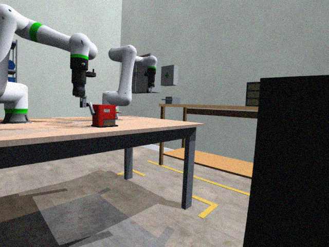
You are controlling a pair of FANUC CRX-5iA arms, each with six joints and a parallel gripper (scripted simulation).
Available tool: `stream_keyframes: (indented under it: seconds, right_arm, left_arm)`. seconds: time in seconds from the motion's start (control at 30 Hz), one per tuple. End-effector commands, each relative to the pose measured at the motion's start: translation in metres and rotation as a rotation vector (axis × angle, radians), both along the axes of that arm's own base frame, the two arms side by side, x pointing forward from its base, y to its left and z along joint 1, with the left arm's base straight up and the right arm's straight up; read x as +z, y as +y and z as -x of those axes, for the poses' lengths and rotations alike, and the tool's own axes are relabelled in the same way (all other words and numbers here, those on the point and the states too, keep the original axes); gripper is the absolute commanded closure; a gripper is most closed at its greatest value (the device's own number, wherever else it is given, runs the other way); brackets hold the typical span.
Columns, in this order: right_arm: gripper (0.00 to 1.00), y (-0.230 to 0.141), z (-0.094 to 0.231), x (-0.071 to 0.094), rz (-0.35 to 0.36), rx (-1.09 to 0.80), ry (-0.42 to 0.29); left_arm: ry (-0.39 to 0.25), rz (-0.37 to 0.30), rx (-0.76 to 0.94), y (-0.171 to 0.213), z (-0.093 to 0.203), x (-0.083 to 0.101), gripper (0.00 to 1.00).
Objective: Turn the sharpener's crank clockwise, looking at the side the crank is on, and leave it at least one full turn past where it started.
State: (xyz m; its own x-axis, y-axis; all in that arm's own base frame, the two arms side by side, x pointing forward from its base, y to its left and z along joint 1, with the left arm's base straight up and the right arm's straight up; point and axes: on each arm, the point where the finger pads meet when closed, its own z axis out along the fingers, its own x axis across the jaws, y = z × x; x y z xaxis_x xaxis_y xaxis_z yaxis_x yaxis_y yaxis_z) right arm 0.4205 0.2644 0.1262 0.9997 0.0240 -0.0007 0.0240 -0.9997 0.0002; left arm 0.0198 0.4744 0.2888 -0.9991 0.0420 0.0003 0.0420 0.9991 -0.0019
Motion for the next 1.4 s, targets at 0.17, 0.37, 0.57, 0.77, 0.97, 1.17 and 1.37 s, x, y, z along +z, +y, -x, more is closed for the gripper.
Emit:
stream_keyframes:
  seconds: [0.17,0.37,0.57,0.77,0.97,1.17,1.37]
  right_arm:
    - [1.00,0.000,-0.010,0.006,-0.001,0.000,-0.002]
    - [1.00,0.001,-0.015,0.008,-0.001,0.000,-0.002]
    - [1.00,0.001,-0.022,0.010,-0.001,0.000,-0.002]
    - [1.00,0.001,-0.029,0.010,-0.001,0.000,-0.002]
    - [1.00,0.001,-0.036,0.010,-0.001,0.000,-0.002]
    - [1.00,0.001,-0.044,0.009,-0.001,0.000,-0.002]
    - [1.00,0.001,-0.049,0.007,-0.001,0.000,-0.002]
  left_arm:
    - [0.000,-0.002,0.000,0.000,0.000,0.001,0.00]
    - [0.000,-0.002,0.000,0.000,0.000,0.001,0.00]
    - [0.000,-0.002,0.000,0.000,0.000,0.001,0.00]
    - [0.000,-0.002,0.000,0.000,0.000,0.001,0.00]
    - [0.000,-0.002,0.000,0.000,0.000,0.001,0.00]
    - [0.000,-0.002,0.000,0.000,0.000,0.001,0.00]
    - [0.000,-0.002,0.000,0.000,0.000,0.001,0.00]
